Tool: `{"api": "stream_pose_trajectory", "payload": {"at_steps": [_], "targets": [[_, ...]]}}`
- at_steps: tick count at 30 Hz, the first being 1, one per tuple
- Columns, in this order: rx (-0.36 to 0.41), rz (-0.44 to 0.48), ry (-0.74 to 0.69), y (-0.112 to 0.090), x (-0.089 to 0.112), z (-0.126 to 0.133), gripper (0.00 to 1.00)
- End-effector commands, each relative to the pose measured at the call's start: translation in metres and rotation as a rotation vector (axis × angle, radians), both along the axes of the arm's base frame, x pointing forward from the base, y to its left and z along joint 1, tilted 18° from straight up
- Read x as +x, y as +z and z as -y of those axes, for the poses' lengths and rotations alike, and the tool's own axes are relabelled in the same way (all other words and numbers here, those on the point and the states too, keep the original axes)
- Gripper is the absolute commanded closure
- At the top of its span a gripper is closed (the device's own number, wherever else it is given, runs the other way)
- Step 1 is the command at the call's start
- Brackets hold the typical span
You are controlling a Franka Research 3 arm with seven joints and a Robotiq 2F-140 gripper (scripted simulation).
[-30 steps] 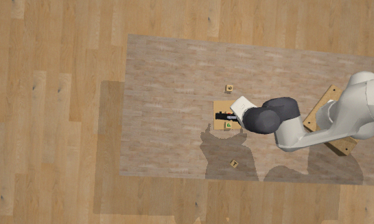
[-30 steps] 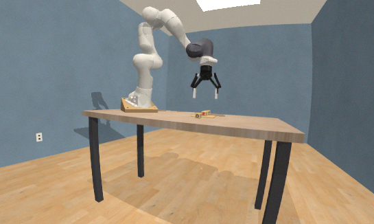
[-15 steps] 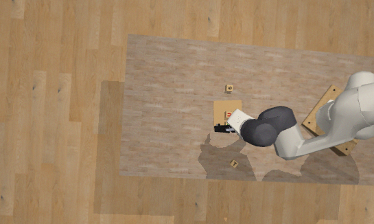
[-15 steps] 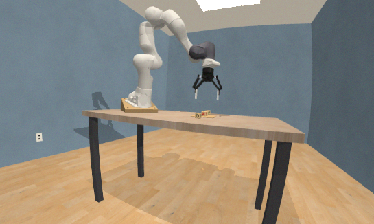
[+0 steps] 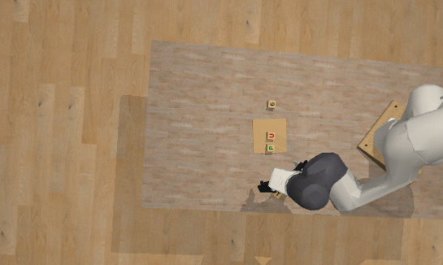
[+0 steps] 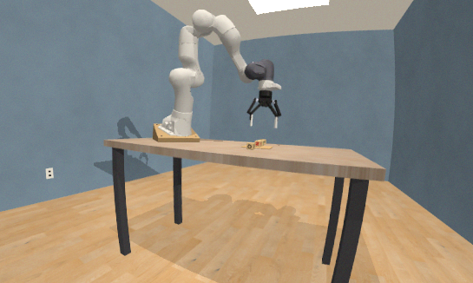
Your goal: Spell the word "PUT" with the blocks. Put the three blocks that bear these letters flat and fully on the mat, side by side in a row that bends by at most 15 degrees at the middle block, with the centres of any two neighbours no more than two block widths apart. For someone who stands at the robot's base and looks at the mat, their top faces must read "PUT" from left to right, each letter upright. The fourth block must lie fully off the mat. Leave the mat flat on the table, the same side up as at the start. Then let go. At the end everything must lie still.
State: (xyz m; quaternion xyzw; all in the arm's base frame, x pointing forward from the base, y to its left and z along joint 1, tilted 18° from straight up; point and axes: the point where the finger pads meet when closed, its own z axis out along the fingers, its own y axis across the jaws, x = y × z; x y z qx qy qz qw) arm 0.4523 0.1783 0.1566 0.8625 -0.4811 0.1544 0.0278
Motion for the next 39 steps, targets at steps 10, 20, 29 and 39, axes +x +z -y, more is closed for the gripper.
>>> {"api": "stream_pose_trajectory", "payload": {"at_steps": [10, 20, 29, 39], "targets": [[-0.078, -0.052, 0.345, -0.015, -0.022, -0.078, 0.0], [-0.087, -0.057, 0.408, -0.017, -0.028, -0.095, 0.6], [-0.087, -0.057, 0.408, -0.017, -0.028, -0.095, 0.6], [-0.087, -0.057, 0.408, -0.017, -0.028, -0.095, 0.6]]}}
